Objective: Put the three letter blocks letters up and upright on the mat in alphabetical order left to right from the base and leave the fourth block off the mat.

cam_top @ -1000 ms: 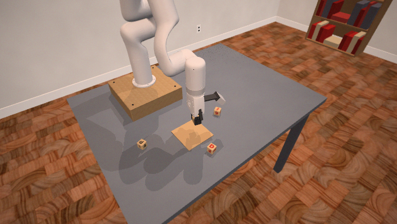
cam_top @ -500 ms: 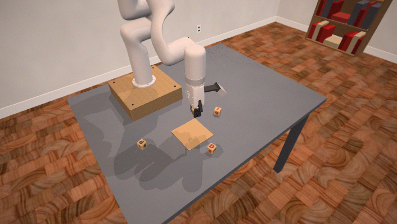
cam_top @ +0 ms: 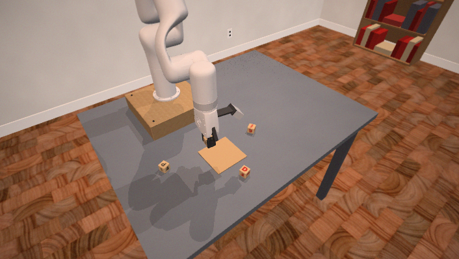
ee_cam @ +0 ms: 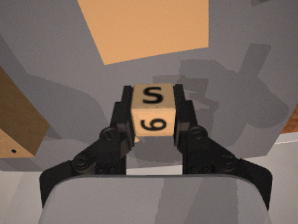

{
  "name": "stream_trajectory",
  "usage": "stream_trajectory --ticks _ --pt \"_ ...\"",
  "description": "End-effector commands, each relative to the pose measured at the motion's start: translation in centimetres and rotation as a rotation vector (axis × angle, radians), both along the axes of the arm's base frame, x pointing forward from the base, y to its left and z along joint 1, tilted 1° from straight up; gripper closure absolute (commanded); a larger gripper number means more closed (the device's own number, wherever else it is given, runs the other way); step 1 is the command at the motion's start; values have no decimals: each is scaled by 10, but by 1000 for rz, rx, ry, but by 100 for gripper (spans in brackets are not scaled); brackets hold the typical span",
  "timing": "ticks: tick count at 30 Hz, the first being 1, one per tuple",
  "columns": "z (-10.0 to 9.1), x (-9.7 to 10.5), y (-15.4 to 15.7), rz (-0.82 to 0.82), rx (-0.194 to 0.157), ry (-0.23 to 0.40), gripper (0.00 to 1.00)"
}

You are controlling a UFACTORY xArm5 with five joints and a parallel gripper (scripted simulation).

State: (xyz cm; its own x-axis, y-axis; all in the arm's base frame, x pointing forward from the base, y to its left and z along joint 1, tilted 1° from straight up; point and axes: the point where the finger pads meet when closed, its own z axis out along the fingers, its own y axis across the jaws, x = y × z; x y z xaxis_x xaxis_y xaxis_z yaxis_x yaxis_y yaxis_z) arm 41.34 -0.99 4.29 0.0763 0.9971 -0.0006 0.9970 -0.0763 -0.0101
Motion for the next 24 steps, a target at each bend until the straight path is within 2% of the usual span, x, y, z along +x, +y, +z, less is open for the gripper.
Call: stream_trajectory --ticks 1,6,24 --pt "0 8 -48 104 2 -2 73" --pt "0 8 -70 143 3 -2 73" --pt "-4 8 -70 144 3 -2 73"
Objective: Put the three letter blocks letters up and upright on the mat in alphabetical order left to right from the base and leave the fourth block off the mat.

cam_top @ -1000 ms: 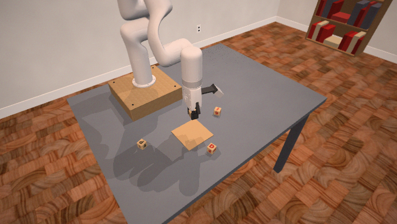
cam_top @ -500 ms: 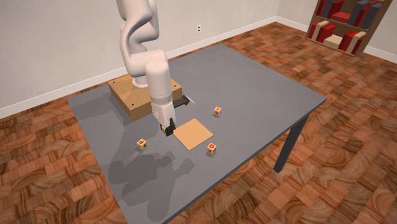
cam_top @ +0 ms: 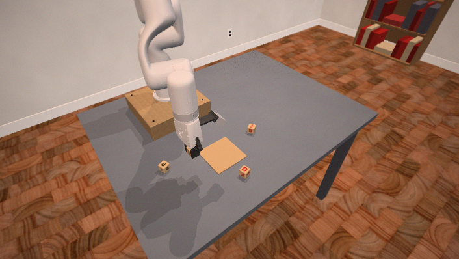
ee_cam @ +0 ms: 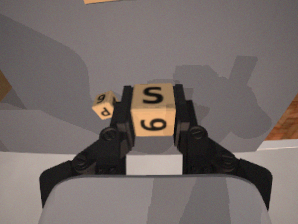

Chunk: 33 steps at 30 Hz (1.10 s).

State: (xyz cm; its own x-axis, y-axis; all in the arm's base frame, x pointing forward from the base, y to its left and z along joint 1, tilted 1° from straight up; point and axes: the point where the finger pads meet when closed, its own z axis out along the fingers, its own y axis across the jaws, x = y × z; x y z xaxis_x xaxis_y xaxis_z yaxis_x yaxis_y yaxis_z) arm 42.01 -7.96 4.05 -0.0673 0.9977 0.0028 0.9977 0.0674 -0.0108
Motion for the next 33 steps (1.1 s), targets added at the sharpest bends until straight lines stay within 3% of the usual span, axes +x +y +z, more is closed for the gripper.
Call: stream_trajectory --ticks 1,10,12,23,33 --pt "-3 1 0 0 -1 -3 73" --pt "-37 1 -1 0 -1 -3 73" --pt "-37 1 -1 0 -1 -3 73" --pt "-84 1 -2 0 -1 -3 73" --pt "-94 1 -2 0 -1 -3 73"
